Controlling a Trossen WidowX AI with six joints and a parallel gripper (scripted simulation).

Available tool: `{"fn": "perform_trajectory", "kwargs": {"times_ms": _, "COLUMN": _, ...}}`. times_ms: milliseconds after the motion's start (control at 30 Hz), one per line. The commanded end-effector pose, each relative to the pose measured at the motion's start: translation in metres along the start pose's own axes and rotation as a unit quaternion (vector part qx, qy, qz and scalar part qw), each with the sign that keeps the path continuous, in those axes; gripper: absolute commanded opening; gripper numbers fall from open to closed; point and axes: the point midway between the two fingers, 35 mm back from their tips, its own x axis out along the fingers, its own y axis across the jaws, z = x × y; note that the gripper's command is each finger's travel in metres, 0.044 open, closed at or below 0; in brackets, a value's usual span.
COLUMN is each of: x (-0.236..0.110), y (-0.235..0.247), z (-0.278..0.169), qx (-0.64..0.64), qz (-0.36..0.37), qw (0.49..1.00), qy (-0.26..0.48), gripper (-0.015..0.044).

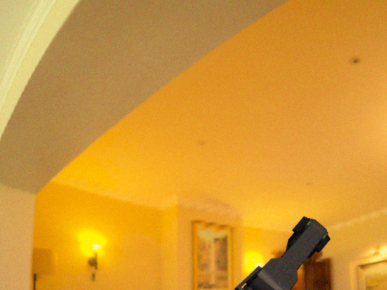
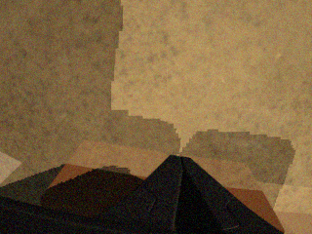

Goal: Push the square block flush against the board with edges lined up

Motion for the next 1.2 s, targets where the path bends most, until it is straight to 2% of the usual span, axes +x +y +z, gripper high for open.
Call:
{"fn": "perform_trajectory", "kwargs": {"times_ms": 0, "x": 0.003, "y": 0.003, "z": -0.009, "qx": 0.004, "qz": 0.005, "qw": 1.000, "qy": 0.004, "gripper": 0.0000}}
{"fn": "perform_trajectory", "kwargs": {"times_ms": 433, "x": 0.003, "y": 0.003, "z": -0.016, "qx": 0.004, "qz": 0.005, "qw": 1.000, "qy": 0.004, "gripper": 0.0000}}
{"fn": "perform_trajectory", "kwargs": {"times_ms": 1167, "x": 0.003, "y": 0.000, "z": 0.018, "qx": 0.004, "qz": 0.005, "qw": 1.000, "qy": 0.004, "gripper": 0.0000}}
